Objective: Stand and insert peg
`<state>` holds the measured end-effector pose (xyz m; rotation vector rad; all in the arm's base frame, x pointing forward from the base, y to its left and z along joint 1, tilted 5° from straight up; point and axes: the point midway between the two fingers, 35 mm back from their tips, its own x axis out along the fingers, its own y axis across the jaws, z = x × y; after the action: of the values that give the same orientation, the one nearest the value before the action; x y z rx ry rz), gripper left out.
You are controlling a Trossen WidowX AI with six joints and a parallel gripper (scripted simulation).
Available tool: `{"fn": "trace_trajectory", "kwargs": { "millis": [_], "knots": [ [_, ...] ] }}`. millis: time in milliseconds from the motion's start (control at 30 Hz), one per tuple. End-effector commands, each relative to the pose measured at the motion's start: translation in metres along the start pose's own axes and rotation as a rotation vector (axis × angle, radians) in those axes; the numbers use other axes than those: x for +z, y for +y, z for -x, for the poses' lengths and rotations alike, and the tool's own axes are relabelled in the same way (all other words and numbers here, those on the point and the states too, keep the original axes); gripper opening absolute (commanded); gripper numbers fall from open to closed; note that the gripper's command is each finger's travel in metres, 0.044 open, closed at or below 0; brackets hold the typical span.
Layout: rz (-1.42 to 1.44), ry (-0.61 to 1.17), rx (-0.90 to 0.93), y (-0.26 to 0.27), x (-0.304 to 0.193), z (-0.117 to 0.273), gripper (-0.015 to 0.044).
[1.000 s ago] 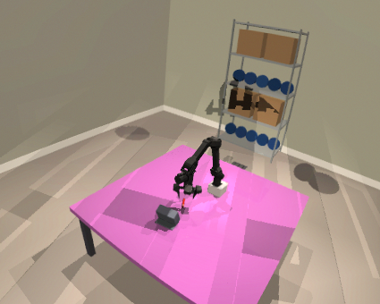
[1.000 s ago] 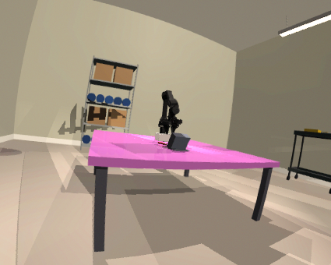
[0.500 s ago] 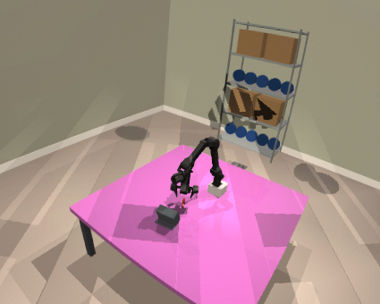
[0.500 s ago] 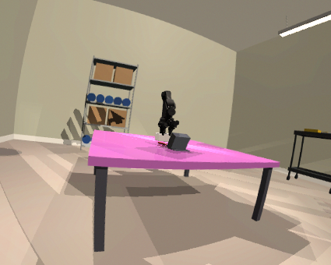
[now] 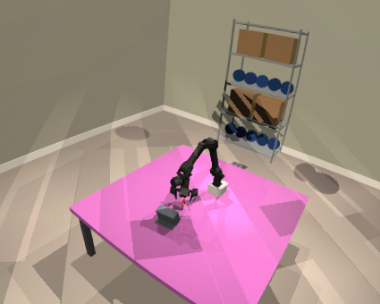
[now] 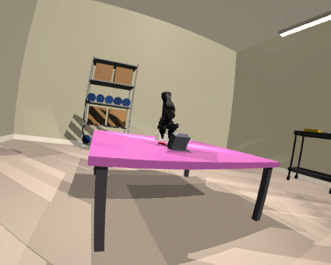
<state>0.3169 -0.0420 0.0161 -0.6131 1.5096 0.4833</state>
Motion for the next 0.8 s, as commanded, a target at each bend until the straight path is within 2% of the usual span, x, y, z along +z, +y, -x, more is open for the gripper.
{"fn": "trace_trajectory", "kwargs": {
  "millis": [0, 767],
  "knots": [
    [0.0, 0.009, 0.004, 0.002, -0.002, -0.01, 0.044],
    [0.0, 0.01, 0.004, 0.004, -0.005, -0.045, 0.044]
  ]
}}
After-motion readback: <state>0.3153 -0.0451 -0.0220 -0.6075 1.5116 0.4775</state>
